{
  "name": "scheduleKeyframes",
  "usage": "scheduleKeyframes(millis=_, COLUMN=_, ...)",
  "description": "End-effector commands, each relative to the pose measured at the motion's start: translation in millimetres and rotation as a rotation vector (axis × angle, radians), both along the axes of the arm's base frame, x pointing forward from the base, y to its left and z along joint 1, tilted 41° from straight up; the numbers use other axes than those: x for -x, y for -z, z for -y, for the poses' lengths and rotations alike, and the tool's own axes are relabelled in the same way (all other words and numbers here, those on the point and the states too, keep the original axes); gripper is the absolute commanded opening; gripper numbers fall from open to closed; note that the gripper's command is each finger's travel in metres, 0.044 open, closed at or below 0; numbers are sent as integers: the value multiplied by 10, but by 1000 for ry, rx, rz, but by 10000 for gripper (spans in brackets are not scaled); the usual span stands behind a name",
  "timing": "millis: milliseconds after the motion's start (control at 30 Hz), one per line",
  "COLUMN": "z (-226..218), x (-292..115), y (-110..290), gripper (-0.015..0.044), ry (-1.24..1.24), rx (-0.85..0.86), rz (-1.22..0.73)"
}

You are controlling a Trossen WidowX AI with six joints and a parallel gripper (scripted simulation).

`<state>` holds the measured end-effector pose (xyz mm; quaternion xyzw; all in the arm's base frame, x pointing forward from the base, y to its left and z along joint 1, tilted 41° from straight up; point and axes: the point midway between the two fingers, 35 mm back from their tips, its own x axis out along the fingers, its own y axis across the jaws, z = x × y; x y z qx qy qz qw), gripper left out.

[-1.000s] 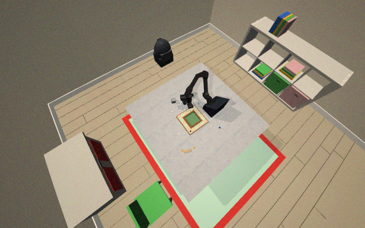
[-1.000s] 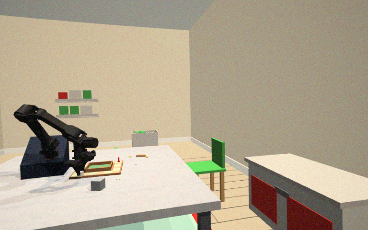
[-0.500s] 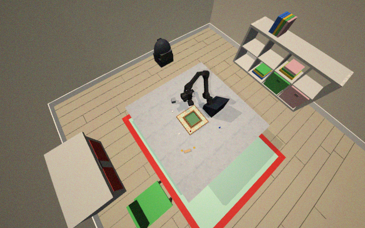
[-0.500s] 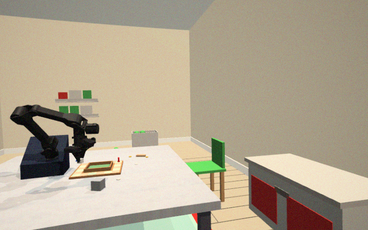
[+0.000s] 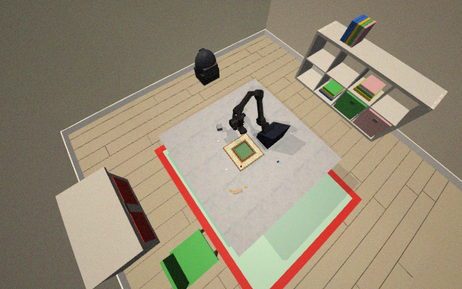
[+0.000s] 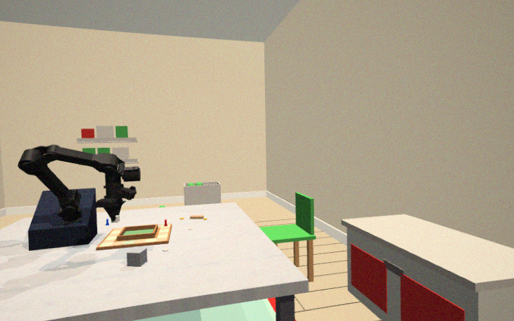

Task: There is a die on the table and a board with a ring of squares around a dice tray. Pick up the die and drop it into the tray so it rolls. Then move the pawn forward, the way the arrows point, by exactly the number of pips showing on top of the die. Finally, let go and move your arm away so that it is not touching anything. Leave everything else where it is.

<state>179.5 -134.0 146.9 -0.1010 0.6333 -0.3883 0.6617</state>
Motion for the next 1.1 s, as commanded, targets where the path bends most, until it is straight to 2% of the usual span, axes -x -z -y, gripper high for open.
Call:
scheduleKeyframes(millis=0, z=-45, x=-100, y=78, gripper=0, ry=-94, rx=-21, rz=-75)
scheduleKeyframes(millis=1067, z=-527, x=-741, y=873, gripper=0, ry=-936, rx=-138, rz=-780)
